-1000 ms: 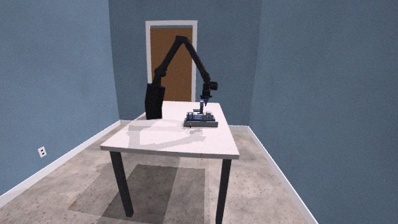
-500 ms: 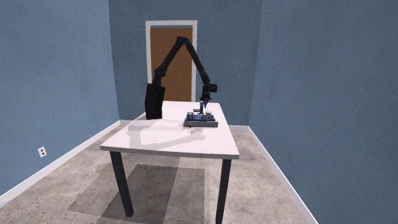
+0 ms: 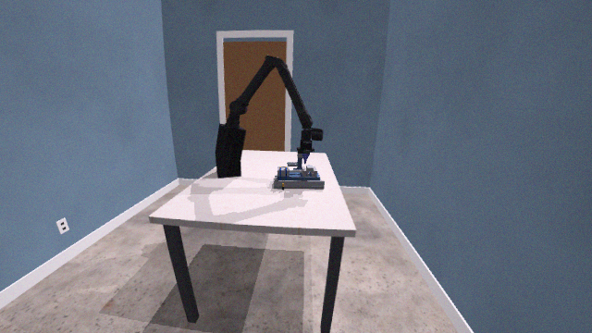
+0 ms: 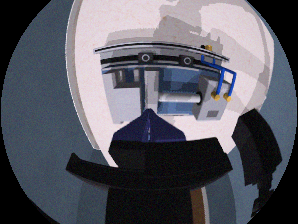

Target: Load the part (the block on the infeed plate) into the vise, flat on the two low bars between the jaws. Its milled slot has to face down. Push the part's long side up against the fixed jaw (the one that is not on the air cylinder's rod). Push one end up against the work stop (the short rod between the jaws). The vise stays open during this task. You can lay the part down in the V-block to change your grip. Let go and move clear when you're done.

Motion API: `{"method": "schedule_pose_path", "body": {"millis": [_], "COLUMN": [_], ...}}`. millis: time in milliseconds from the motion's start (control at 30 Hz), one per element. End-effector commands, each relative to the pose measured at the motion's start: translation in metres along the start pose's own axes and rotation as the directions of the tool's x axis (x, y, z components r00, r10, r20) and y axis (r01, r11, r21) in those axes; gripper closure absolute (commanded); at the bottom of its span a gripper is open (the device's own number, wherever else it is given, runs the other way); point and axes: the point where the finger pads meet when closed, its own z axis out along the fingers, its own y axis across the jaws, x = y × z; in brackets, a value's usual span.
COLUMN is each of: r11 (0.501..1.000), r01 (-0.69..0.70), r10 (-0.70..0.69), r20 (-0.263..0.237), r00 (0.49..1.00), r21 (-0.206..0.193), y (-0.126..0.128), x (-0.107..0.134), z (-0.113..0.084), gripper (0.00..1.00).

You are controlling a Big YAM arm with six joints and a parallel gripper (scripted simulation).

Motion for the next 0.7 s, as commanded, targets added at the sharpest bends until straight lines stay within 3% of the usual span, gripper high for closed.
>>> {"method": "schedule_pose_path", "body": {"millis": [0, 667], "r11": [1.0, 1.0], "r01": [0.0, -0.003], "r10": [0.0, 0.004], "r20": [0.009, 0.008], "r00": [1.0, 1.0], "r21": [-0.024, -0.018], "y": [0.0185, 0.016], "x": [0.0005, -0.0004], "z": [0.0066, 0.014], "gripper": [1.0, 1.0]}}
